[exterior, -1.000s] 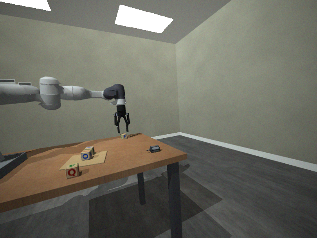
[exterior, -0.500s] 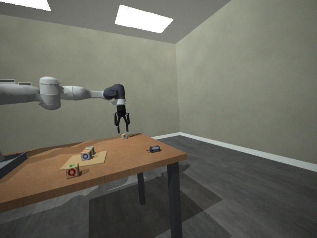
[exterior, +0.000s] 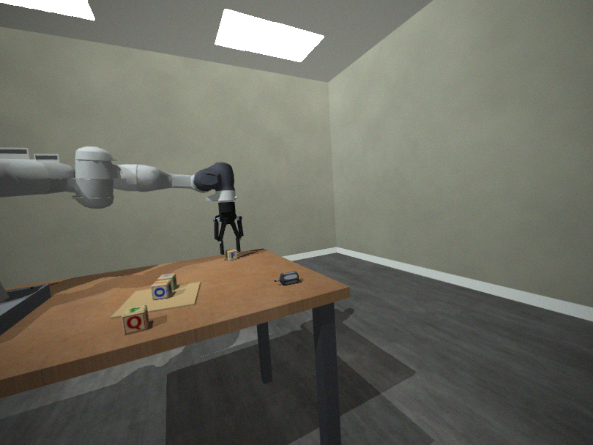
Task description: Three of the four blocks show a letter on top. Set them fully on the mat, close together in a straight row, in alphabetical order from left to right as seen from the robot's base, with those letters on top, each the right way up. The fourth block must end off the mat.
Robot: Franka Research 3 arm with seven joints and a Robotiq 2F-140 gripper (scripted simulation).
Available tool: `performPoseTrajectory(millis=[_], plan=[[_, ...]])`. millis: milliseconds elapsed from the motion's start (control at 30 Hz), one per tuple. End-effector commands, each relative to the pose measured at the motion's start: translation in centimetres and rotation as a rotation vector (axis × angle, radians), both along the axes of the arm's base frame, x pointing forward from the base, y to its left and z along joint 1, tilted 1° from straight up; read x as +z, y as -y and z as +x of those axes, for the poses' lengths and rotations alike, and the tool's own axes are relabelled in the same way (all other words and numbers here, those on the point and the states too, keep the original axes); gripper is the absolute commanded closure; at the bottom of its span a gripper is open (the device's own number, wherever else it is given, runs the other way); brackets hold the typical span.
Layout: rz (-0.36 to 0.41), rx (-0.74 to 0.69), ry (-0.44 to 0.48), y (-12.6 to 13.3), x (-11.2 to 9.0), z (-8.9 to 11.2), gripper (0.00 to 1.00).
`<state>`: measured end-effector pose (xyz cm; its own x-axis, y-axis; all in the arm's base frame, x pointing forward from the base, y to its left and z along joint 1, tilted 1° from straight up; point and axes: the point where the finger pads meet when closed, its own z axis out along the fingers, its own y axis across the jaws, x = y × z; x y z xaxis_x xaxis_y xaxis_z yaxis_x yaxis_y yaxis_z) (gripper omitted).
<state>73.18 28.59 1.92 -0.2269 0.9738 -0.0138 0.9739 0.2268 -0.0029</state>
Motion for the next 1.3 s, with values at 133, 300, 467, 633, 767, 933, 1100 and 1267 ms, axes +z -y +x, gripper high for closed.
performPoseTrajectory(millis=[133,300,467,633,767,933,1100,1267], plan=[[0.006,0.005,0.008,-0.2,-1.8,0.3,0.45],[0.006,0.005,0.008,-0.2,-2.6,0.3,0.45],[0.006,0.005,0.008,-0.2,-2.8,0.3,0.45],[0.006,0.005,0.008,-0.2,-2.8,0.3,0.45],[0.006,0.005,0.008,-0.2,-2.8,0.3,0.45],[0.006,0.005,0.008,-0.2,-2.8,0.3,0.45],[0.006,0.005,0.008,-0.2,-2.8,0.3,0.45],[0.006,0.005,0.008,-0.2,-2.8,0.3,0.45]])
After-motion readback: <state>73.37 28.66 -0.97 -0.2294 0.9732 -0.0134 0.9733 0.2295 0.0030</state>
